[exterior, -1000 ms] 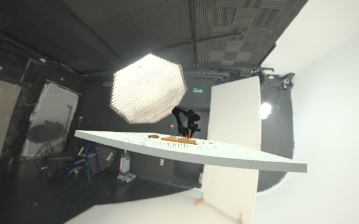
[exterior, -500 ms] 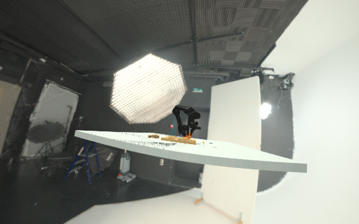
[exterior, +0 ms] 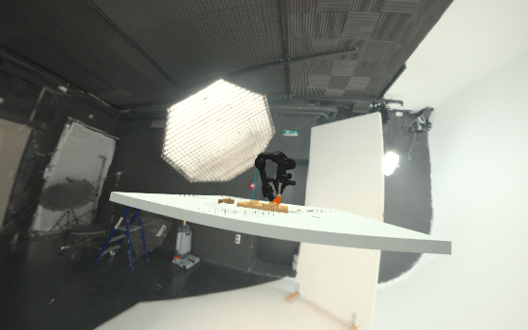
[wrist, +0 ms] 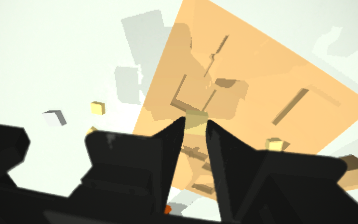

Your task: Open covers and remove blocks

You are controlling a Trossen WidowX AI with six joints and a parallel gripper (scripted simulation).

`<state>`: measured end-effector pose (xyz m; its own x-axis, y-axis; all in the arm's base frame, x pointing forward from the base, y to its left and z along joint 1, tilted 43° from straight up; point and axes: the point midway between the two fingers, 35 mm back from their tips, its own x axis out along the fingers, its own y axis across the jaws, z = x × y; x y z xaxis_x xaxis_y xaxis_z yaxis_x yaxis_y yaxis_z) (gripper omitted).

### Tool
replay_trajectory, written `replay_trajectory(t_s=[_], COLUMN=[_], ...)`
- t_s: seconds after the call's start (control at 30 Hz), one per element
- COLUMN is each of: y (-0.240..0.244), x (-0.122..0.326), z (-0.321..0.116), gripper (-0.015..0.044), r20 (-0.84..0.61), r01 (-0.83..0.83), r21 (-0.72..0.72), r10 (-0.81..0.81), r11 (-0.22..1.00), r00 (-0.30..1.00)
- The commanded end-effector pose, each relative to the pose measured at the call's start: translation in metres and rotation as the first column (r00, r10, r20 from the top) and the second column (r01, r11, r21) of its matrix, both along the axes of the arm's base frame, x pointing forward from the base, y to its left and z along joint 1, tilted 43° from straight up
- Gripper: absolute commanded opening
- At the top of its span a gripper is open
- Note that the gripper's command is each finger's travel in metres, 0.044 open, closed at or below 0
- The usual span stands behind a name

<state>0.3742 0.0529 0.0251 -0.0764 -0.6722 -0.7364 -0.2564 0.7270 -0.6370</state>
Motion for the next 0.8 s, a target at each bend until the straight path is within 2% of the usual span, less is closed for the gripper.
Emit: replay_trajectory(t_s=[0.0, 0.13, 0.77], y=[0.008, 0.010, -0.043], x=[0.000, 0.000, -0.004], z=[0.007, 0.013, 0.067], gripper=[0.0080, 0.0080, 0.0080], r20=[-0.001, -0.002, -0.002], r01=[0.005, 0.005, 0.001], r21=[0.003, 0.004, 0.025], r10=[-0.005, -0.005, -0.001], r11=[1.000, 1.000, 1.000], r00=[1.000, 1.000, 1.000])
